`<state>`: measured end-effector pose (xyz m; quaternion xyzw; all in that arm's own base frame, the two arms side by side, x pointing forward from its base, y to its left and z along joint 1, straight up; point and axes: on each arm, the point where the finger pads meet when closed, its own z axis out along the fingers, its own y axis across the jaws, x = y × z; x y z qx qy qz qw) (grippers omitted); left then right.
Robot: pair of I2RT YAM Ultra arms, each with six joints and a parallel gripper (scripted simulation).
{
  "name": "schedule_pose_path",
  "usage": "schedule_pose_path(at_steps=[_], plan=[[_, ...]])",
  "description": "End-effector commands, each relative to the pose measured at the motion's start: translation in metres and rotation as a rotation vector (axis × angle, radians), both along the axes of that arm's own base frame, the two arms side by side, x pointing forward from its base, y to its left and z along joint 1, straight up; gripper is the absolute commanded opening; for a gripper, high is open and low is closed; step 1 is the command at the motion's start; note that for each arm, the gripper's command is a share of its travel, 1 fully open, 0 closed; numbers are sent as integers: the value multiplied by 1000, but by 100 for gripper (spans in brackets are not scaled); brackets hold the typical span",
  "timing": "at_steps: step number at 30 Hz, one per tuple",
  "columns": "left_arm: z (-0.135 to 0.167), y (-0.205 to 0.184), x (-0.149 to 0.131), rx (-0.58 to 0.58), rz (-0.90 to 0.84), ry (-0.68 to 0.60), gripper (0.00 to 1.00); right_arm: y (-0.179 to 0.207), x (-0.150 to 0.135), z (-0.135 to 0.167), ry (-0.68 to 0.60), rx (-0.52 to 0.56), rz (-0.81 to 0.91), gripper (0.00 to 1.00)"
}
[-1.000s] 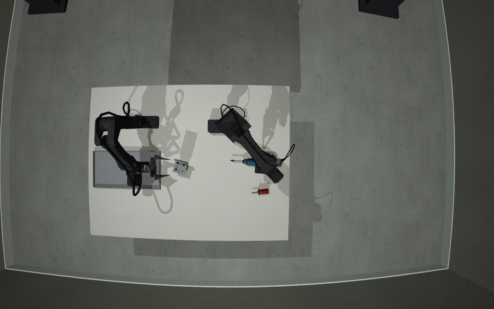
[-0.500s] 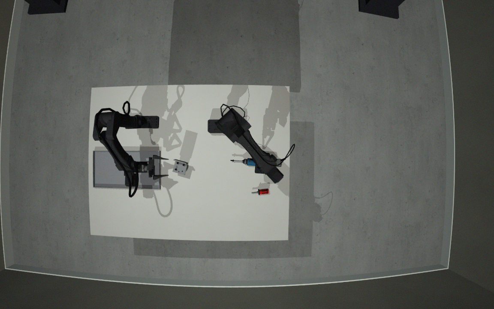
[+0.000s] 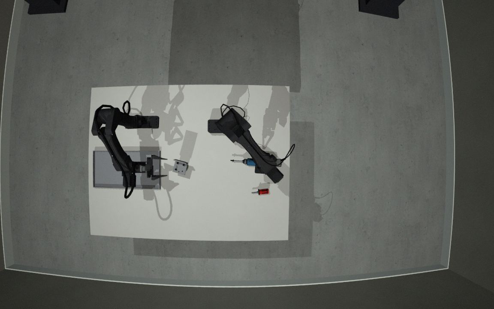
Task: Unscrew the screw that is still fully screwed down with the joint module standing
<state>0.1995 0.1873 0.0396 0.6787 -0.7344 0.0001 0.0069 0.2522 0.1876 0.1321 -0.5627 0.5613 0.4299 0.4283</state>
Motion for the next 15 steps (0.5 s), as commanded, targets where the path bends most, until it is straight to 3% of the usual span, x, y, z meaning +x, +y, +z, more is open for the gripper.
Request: schedule_pose_path(at_steps=[1,6,11,15], plan=[[16,11,6,36,11,-38,65,1,3,27,-42,25,12,86],[16,11,6,36,11,-38,65,1,2,39,-42,25,12,86],[16,11,6,36,11,-38,65,1,4,32,-13,24,11,86],[16,11,6,36,11,-38,65,1,2,50,-42,25,12,86]])
